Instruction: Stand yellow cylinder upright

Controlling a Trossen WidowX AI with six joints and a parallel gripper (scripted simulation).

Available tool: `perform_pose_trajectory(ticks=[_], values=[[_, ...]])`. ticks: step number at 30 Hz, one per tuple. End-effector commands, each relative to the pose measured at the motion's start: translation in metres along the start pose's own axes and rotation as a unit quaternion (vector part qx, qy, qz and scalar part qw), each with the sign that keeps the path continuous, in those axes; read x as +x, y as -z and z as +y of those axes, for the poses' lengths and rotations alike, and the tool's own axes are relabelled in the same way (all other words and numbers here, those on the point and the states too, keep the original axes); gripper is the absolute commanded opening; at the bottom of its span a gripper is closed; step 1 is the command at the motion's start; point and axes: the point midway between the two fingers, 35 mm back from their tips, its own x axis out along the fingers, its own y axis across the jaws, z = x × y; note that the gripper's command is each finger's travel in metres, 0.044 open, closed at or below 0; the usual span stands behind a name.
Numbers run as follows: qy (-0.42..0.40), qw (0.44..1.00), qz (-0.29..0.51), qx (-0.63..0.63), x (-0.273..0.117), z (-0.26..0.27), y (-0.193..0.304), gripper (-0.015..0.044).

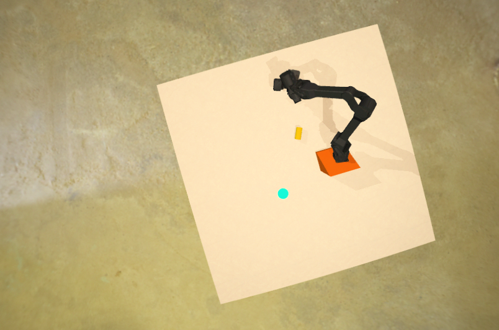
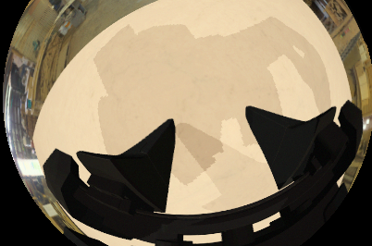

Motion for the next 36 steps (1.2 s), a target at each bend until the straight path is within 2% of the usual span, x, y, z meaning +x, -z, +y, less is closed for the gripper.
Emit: perform_pose_trajectory(ticks=[1,9,18,27,36], values=[[-0.037,0.994,0.039,-0.099,-0.022,0.018,0.027,0.0309],[-0.101,0.948,0.093,-0.288,-0.064,0.036,0.078,0.0309],[-0.173,0.845,0.122,-0.492,-0.115,0.038,0.126,0.0309],[-0.236,0.692,0.118,-0.672,-0.164,0.023,0.162,0.0309],[-0.279,0.5,0.085,-0.815,-0.205,-0.004,0.185,0.0309]])
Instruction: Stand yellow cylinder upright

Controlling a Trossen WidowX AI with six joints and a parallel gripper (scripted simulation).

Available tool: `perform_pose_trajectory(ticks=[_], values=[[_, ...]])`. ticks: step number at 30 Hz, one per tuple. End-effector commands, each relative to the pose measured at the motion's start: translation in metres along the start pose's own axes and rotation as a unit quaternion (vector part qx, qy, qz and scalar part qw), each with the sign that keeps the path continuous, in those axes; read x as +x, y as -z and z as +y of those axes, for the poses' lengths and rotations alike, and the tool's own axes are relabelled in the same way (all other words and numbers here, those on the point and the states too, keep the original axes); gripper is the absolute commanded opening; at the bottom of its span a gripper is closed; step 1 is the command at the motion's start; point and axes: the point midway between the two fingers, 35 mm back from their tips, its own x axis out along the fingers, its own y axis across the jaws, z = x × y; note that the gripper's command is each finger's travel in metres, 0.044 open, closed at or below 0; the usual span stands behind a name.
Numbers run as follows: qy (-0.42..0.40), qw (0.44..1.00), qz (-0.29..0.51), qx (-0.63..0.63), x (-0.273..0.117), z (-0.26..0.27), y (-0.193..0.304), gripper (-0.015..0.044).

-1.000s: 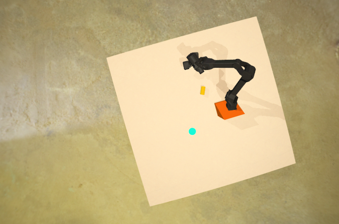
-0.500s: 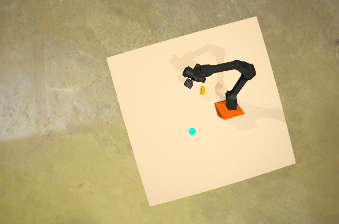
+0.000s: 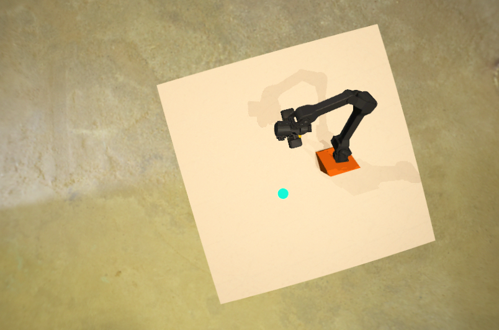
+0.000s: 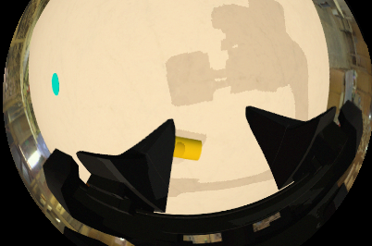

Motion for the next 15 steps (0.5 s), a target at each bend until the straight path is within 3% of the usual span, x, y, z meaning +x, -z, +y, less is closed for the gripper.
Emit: perform_pose_trajectory(ticks=[1,8,15], values=[[-0.016,0.992,0.004,-0.126,-0.013,0.022,0.008,0.0309],[-0.027,0.95,0.007,-0.312,-0.034,0.047,0.024,0.0309],[-0.026,0.873,0.013,-0.487,-0.053,0.062,0.043,0.0309]])
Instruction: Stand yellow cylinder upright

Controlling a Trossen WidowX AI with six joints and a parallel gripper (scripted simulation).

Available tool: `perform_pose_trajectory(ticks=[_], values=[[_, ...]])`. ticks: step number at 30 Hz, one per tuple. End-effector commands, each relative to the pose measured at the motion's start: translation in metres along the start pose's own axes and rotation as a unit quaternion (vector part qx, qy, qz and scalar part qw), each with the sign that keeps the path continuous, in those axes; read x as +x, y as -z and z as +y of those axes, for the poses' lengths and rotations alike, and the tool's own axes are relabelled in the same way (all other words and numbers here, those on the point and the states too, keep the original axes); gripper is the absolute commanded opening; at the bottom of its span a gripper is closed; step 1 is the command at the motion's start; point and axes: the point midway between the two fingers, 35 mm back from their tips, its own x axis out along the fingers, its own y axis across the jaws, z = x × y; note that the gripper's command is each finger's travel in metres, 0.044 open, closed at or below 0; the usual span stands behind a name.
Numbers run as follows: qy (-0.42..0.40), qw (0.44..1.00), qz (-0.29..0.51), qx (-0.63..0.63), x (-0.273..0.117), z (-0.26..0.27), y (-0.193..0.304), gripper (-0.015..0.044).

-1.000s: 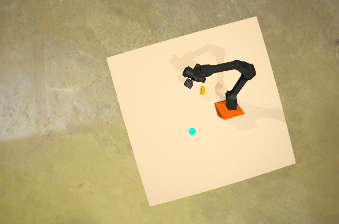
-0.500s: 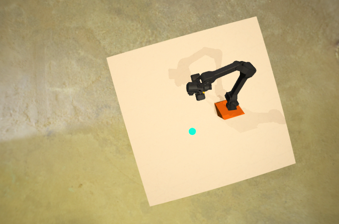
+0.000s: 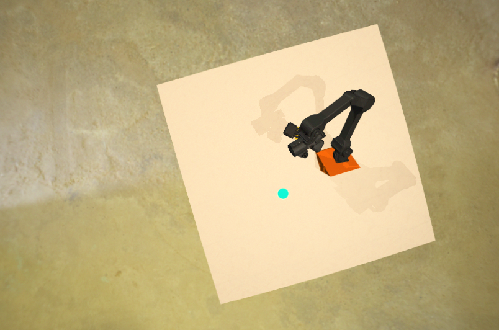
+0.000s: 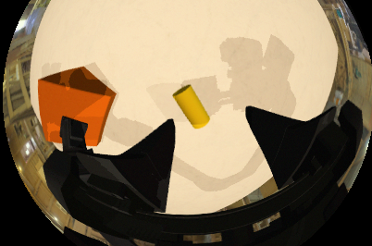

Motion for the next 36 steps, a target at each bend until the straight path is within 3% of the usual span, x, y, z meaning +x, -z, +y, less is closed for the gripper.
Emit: perform_pose_trajectory(ticks=[1,14,29,35,36], values=[[-0.002,0.992,0.01,-0.123,-0.01,0.016,0.003,0.0309],[-0.001,0.984,0.016,-0.179,-0.014,0.022,0.006,0.0309],[-0.029,0.984,0.018,-0.177,0.09,0.025,0.01,0.0309],[-0.028,0.984,0.019,-0.177,0.095,0.025,0.011,0.0309],[-0.028,0.984,0.019,-0.177,0.095,0.025,0.011,0.0283]])
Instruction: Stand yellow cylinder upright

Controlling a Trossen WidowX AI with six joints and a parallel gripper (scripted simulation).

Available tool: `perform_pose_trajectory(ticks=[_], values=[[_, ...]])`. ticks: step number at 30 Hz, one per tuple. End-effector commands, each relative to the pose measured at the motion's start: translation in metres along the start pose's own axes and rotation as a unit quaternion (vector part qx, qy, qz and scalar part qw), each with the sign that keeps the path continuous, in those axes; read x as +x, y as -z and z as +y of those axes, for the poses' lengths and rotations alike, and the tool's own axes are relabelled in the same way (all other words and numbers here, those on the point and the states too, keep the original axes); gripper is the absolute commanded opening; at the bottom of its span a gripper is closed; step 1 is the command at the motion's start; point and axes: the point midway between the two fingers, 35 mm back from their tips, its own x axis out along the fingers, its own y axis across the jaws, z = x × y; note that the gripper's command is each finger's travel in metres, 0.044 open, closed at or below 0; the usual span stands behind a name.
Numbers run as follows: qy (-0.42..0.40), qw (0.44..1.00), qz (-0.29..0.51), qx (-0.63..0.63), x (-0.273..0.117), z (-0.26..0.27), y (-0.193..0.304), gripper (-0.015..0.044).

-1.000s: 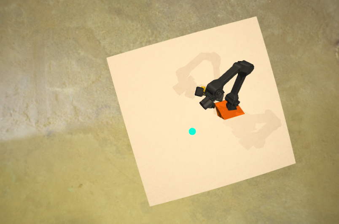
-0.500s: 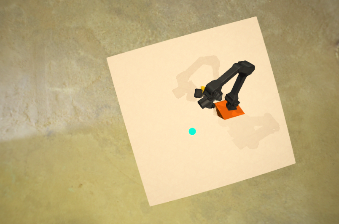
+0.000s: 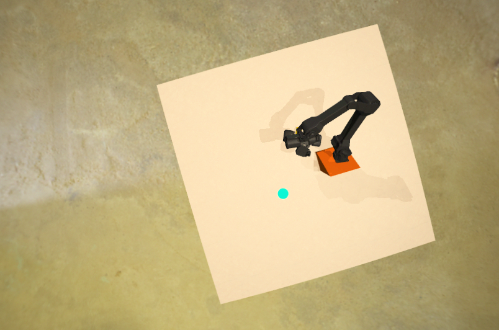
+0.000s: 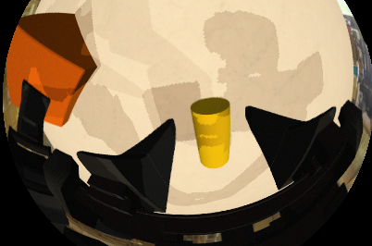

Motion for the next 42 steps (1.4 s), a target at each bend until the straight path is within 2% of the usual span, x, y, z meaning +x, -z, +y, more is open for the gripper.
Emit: perform_pose_trajectory(ticks=[1,7,14,42], values=[[0.005,1.0,0.002,0.0,0.004,0.0,0.002,0.0257],[0.005,1.0,0.002,0.0,0.004,0.0,0.002,0.0105],[0.004,1.0,0.001,0.0,0.001,0.0,0.002,0.0105],[0.005,1.0,-0.011,-0.02,-0.078,-0.002,-0.003,0.0105]])
